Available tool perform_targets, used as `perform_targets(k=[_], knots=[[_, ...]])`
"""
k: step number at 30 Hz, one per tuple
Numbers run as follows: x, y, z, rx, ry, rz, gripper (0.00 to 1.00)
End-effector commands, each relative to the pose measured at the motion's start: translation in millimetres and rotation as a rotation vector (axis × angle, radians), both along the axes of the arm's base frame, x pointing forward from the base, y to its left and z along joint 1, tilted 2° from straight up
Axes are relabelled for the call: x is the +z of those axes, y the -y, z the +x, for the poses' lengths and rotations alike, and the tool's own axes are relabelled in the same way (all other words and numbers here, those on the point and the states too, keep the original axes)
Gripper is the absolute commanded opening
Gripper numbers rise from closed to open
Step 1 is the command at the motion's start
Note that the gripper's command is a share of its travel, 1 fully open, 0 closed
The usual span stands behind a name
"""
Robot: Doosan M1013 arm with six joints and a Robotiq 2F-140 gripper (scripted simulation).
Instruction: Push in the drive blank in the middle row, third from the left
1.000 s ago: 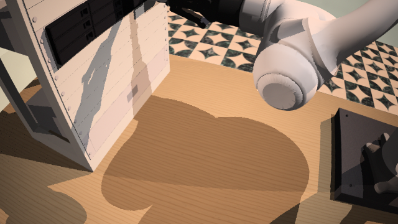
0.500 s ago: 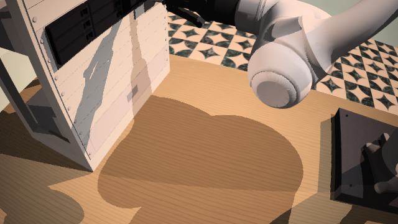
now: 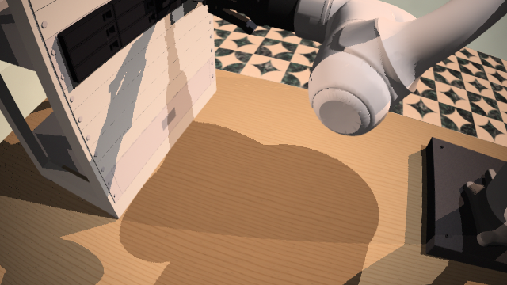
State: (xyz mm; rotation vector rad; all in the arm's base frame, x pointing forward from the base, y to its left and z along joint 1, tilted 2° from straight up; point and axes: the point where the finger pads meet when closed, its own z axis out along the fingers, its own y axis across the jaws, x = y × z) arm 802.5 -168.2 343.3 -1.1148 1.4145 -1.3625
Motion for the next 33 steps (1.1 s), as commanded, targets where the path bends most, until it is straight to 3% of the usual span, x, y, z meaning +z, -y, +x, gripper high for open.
perform_targets(k=[1,33], knots=[[2.3,2.7,4.6,-0.001,0.004,0.005,0.00],[2.9,3.9,10.5,-0.001,0.004,0.005,0.00]])
